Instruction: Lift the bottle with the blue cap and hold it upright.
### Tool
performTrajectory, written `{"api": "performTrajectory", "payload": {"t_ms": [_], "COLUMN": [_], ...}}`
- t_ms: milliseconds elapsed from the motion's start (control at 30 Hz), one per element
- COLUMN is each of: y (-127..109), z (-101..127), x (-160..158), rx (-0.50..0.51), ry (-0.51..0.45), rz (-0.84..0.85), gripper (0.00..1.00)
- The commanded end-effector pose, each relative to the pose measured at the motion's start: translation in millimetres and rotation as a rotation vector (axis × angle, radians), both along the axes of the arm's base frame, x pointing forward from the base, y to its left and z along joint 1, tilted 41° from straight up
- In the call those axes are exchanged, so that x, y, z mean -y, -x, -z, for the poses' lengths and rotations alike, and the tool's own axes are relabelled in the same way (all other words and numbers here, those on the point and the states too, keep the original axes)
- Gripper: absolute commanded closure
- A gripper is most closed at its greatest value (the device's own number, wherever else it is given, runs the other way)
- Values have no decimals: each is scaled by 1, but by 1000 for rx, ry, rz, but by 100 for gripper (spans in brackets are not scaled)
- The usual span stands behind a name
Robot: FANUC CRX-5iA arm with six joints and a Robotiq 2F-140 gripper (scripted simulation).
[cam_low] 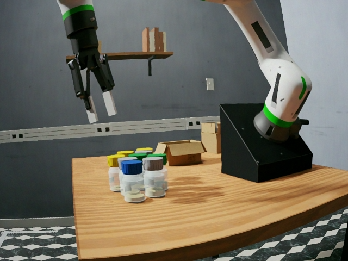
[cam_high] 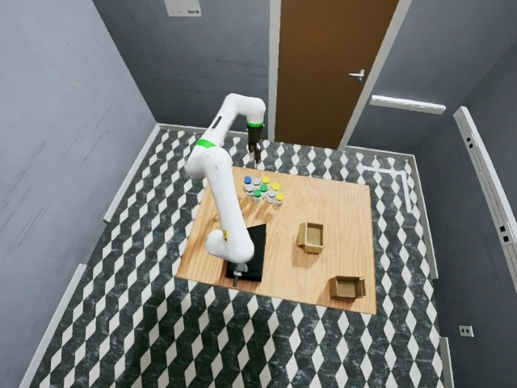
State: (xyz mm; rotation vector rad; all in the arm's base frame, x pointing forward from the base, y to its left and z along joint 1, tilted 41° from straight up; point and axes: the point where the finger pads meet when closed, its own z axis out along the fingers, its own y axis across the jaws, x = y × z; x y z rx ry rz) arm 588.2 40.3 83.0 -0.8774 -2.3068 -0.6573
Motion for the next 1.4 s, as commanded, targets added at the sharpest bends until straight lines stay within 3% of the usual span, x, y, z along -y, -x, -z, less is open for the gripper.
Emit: {"api": "performTrajectory", "payload": {"t_ms": [0,200,500,767,1067,1367], "y": [2,3,12,13,25,27], "z": [-8,-9,-26,-27,-43,-45], "x": [0,-1,-4,-4,-7,-8], "rx": [-40,-47,-170,-177,-305,-329], "ry": [38,37,115,115,179,184], "rz": [85,94,320,329,557,590], "gripper": [49,49,49,49,49,49]}}
